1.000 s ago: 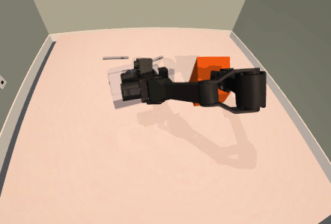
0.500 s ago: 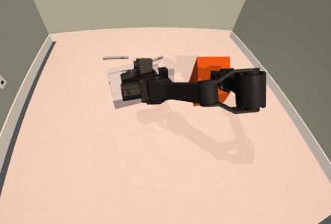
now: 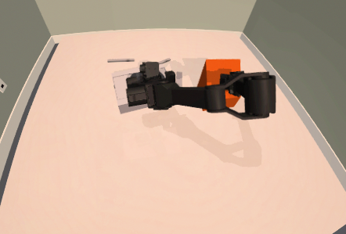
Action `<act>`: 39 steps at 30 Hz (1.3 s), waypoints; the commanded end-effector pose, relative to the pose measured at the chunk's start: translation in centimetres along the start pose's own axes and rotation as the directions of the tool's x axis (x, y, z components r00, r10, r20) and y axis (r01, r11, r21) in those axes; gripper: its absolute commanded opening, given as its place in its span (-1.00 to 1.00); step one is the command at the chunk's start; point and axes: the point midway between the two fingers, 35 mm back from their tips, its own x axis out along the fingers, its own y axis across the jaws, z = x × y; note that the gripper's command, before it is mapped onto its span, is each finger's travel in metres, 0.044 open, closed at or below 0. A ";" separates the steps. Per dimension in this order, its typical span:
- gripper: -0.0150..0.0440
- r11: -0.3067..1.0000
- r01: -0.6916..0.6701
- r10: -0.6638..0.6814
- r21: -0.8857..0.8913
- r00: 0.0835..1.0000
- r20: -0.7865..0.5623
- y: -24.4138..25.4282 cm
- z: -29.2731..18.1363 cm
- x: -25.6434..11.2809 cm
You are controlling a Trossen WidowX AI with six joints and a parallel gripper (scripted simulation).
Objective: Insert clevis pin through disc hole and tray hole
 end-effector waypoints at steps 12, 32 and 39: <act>-0.49 1.000 -0.001 0.001 0.000 1.000 0.000 0.0 0.0 0.0; 0.05 1.000 0.000 0.000 0.004 1.000 0.002 0.0 1.7 -0.8; 0.67 1.000 -0.001 0.001 0.008 1.000 0.003 0.2 1.4 -6.4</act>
